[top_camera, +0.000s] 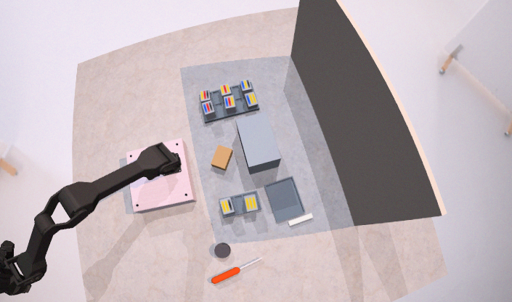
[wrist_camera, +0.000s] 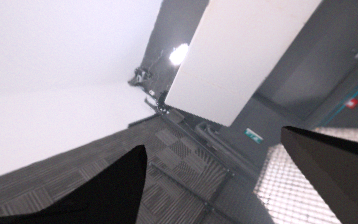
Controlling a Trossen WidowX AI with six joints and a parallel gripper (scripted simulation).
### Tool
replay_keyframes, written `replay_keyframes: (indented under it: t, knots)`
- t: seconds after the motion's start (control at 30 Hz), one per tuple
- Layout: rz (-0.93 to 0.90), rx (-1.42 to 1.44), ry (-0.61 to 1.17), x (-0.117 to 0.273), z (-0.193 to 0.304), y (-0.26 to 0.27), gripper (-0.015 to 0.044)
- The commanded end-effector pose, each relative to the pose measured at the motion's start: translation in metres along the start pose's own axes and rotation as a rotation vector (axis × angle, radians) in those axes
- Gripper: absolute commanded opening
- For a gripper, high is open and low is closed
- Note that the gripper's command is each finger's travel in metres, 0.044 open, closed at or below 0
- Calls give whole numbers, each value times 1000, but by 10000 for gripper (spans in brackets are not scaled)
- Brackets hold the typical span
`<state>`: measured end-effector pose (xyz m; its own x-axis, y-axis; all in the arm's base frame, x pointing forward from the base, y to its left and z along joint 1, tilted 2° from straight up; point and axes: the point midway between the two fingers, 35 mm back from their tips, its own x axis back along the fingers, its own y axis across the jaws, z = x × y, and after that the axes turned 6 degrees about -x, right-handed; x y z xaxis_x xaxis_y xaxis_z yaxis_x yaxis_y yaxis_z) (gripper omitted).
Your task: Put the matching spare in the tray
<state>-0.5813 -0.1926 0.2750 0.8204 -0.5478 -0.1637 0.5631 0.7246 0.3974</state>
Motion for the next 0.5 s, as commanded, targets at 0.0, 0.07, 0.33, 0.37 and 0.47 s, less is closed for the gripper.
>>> replay_keyframes:
  t: [0.0, 0.07, 0.33, 0.37, 0.47]
  knots:
    - [0, 0, 0, 0, 0, 0, 426]
    - [0, 0, 0, 0, 0, 0, 440]
    - [138, 59, 49, 42, 27, -26, 440]
    - [175, 95, 64, 56, 33, -35, 440]
    - [270, 191, 109, 95, 48, -55, 440]
